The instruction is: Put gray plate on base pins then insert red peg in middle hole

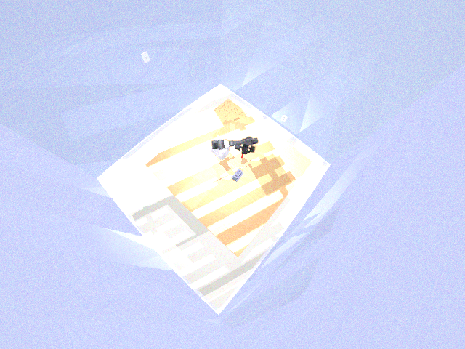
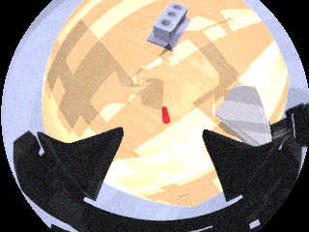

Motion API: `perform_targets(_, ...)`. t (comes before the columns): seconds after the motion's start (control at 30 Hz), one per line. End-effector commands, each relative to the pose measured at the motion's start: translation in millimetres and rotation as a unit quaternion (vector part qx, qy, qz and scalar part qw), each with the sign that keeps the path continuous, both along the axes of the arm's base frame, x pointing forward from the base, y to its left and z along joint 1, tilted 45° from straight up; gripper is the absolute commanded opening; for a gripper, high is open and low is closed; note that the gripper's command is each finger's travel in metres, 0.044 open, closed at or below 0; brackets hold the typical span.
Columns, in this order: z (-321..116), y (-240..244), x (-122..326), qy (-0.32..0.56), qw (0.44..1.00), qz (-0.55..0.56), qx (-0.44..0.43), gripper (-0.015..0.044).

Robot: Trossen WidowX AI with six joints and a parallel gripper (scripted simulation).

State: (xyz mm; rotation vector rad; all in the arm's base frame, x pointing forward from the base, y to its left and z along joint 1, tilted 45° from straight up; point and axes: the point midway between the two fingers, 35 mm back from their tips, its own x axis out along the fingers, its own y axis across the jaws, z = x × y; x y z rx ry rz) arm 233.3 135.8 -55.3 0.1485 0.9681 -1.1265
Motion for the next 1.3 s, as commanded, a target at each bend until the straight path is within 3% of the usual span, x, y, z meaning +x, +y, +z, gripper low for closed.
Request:
perform_targets(0.0, -6, 0, -8, -0.024, 0.999, -0.033, 0.001, 0.044)
perform_targets(1.27, -57, -50, -3, -0.025, 0.999, -0.033, 0.001, 0.044)
